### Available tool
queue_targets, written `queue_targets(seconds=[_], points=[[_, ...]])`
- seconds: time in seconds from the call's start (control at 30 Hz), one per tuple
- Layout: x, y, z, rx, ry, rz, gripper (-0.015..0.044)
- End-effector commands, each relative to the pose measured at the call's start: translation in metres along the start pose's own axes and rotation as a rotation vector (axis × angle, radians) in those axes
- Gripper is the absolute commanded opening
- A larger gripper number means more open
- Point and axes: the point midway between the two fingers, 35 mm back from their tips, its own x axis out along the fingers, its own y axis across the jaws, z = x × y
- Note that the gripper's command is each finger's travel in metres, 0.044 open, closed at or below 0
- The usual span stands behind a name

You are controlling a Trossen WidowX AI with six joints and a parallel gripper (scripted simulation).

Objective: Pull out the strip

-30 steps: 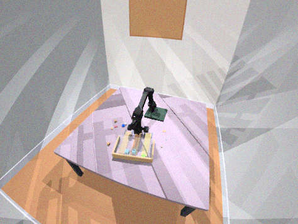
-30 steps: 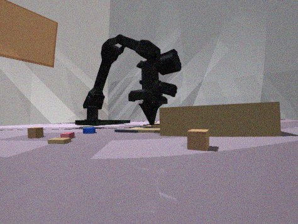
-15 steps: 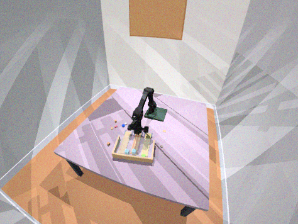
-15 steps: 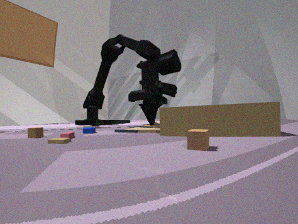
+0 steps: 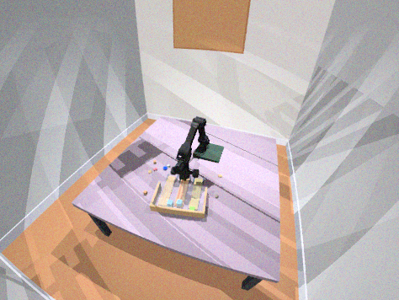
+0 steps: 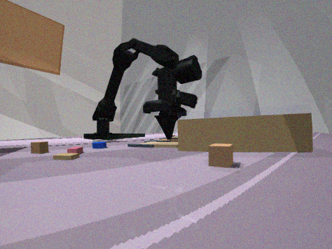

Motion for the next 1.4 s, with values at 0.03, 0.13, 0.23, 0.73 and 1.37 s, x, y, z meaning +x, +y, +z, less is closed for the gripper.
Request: queue_targets(seconds=[0.03, 0.13, 0.23, 0.73, 1.37], points=[[0.0018, -0.0005, -0.0010, -0.003, 0.005, -0.004, 0.0000], [0.0021, -0.0005, -0.0010, -0.003, 0.005, -0.004, 0.0000], [0.0024, -0.0005, -0.0010, -0.003, 0.005, -0.004, 0.0000], [0.0039, -0.0005, -0.0009, -0.003, 0.005, -0.004, 0.0000], [0.0058, -0.0007, 0.0000, -0.003, 0.005, -0.004, 0.0000]])
